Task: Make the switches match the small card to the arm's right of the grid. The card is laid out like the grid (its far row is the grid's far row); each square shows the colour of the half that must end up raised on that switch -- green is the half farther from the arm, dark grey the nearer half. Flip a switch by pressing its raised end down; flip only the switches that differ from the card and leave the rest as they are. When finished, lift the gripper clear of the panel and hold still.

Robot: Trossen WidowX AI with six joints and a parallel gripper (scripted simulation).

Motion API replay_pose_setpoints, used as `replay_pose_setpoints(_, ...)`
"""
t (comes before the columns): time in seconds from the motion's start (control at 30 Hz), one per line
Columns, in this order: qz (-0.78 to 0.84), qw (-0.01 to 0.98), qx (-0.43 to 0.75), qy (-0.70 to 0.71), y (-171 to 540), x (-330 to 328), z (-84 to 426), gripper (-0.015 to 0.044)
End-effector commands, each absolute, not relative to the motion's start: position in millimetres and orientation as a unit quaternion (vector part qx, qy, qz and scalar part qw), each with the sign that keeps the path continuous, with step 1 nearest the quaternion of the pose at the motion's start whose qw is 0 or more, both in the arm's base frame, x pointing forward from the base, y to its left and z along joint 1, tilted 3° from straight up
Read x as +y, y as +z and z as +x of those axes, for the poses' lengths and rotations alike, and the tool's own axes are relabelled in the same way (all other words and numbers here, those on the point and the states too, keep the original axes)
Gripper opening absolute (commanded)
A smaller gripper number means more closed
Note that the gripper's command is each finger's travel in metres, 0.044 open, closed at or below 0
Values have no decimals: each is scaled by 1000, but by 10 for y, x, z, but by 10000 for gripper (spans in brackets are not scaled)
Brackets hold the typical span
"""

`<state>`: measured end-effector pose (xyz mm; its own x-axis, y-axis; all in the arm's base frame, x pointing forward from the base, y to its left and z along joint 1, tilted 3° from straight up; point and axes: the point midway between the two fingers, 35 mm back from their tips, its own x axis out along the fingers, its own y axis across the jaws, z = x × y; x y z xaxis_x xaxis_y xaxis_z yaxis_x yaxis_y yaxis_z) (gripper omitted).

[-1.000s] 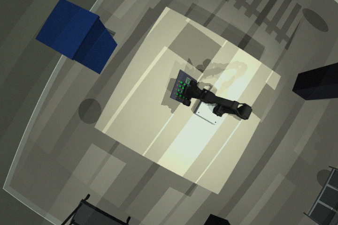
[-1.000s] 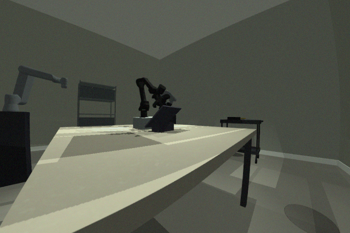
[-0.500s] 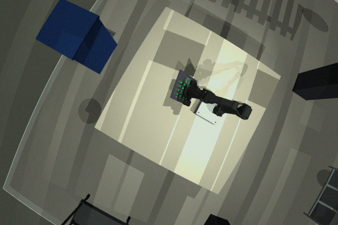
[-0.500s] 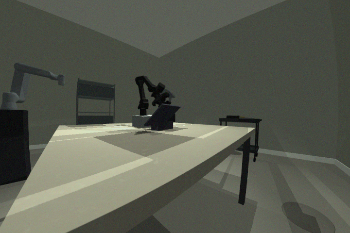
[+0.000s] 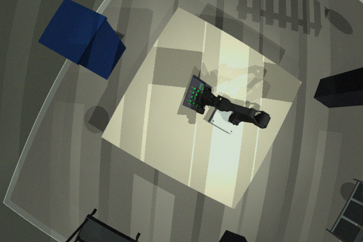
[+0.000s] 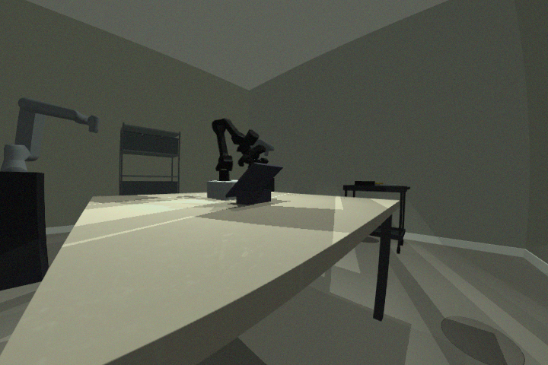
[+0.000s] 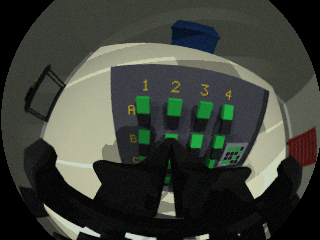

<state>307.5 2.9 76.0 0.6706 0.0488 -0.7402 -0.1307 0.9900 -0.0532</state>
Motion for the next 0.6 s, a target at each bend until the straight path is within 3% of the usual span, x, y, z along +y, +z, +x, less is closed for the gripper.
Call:
replay_pose_setpoints(0.0, -50, 912, 404, 47, 745, 24, 3079, 0)
replay_pose_setpoints(0.57, -50, 912, 404, 47, 729, 25, 3094, 0)
